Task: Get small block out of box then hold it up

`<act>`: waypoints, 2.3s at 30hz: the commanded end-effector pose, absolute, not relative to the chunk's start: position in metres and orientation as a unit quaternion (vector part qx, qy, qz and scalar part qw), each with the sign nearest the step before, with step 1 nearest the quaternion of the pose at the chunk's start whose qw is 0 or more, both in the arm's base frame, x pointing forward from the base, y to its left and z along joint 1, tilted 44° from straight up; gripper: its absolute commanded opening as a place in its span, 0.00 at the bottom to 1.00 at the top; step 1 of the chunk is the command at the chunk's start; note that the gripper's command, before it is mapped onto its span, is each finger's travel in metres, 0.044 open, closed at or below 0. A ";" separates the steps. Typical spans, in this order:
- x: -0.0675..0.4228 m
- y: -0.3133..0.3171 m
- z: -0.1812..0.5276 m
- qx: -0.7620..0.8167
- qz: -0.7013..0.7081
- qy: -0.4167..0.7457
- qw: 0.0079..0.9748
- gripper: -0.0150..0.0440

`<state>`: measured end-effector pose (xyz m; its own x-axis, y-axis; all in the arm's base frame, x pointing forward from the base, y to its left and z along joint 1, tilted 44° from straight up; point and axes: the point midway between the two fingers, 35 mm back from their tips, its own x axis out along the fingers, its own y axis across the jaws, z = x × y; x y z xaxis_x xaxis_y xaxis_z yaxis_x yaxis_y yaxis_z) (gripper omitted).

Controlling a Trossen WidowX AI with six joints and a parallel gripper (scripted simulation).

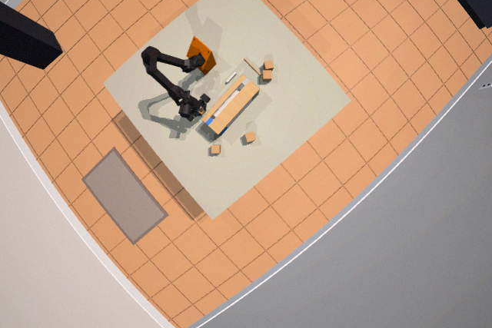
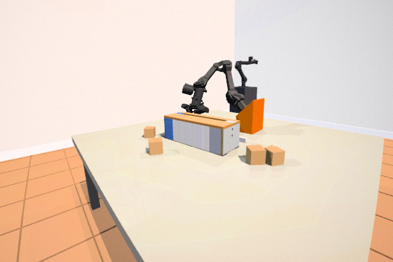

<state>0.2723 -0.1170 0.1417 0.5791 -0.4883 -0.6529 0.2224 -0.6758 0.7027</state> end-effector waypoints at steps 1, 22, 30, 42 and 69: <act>0.271 -0.115 0.146 0.793 -0.451 -0.083 0.401 0.25; 0.264 -0.090 0.137 0.544 -0.469 0.125 0.684 0.25; 0.260 -0.082 0.134 0.418 -0.451 0.203 0.762 0.25; 0.255 -0.070 0.131 0.208 -0.397 0.312 0.838 0.25; 0.241 -0.046 0.131 -0.295 -0.190 0.478 0.805 0.25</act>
<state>0.2421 -0.0479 0.1300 0.4701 -0.5820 -0.6635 0.1130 0.7853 -0.6088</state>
